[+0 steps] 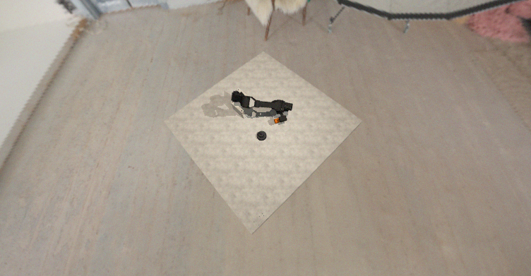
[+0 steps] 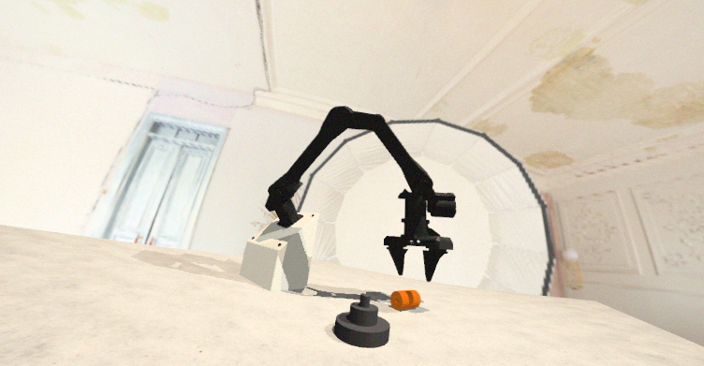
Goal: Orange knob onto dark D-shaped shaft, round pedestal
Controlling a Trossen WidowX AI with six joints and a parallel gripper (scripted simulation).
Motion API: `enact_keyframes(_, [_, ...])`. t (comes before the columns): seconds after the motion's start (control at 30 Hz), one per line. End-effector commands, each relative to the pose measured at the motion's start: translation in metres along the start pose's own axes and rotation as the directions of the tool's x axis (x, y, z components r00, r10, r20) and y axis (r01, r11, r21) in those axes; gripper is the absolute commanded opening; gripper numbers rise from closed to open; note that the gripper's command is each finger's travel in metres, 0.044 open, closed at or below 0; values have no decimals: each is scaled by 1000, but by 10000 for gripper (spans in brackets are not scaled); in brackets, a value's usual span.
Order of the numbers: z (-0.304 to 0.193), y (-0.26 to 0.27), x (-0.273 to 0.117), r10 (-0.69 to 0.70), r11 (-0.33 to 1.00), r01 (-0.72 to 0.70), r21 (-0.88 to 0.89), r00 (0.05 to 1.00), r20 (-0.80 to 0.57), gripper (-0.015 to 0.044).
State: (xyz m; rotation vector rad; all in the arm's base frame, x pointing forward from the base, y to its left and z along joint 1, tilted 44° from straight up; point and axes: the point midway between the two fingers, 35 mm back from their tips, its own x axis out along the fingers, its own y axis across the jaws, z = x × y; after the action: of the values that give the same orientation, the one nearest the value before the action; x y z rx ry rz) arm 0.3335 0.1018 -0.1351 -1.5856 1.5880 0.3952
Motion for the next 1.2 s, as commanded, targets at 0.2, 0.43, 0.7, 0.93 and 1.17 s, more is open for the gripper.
enact_keyframes(0.2, [-4,4,19,10,1000,-10,-17,1000,-18,440])
enact_keyframes(0.43, [-4,3,31,9,1000,-10,-17,1000,-18,440])
enact_keyframes(0.7, [-4,3,44,9,1000,-9,-17,1000,-19,440])
enact_keyframes(0.93, [-5,3,55,9,1000,-9,-17,1000,-20,440])
enact_keyframes(1.17, [-5,3,59,9,1000,-9,-17,1000,-20,361])
